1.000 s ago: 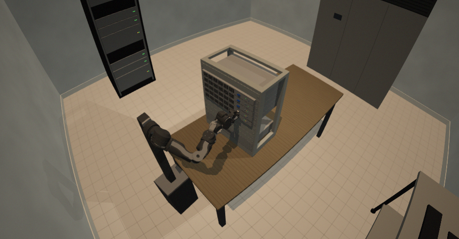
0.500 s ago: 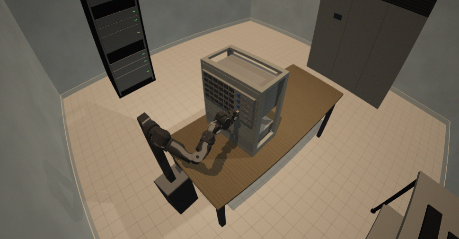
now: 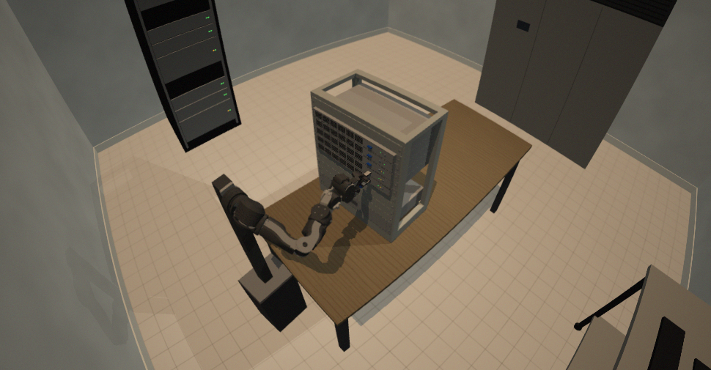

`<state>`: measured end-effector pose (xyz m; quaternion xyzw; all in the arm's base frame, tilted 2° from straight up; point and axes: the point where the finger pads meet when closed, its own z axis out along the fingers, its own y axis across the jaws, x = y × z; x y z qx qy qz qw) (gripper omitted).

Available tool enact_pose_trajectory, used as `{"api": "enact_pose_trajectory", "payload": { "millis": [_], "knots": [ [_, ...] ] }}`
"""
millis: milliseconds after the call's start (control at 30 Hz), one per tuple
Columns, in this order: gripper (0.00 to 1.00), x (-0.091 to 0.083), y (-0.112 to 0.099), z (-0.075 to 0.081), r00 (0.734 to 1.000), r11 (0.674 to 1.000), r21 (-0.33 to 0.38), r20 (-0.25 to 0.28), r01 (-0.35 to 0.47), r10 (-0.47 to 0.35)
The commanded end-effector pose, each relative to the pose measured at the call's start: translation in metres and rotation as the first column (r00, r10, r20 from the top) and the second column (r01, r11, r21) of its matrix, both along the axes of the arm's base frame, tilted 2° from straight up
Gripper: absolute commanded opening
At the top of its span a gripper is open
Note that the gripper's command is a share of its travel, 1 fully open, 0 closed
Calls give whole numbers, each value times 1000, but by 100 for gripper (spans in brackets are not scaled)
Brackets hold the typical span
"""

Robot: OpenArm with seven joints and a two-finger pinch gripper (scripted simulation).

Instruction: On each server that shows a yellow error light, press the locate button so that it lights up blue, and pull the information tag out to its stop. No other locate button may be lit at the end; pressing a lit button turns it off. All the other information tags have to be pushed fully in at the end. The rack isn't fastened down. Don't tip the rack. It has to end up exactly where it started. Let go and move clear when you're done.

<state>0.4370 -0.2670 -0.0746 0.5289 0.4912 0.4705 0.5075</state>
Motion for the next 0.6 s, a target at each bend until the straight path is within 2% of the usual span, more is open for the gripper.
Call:
{"api": "enact_pose_trajectory", "payload": {
  "millis": [0,200,567],
  "knots": [
    [0,-1,3,2,1000,1000,2,8,-12,12],
    [0,-12,4,2,1000,1000,2,8,-12,12],
    [0,-13,4,2,1000,1000,2,8,-12,12]
  ]
}}
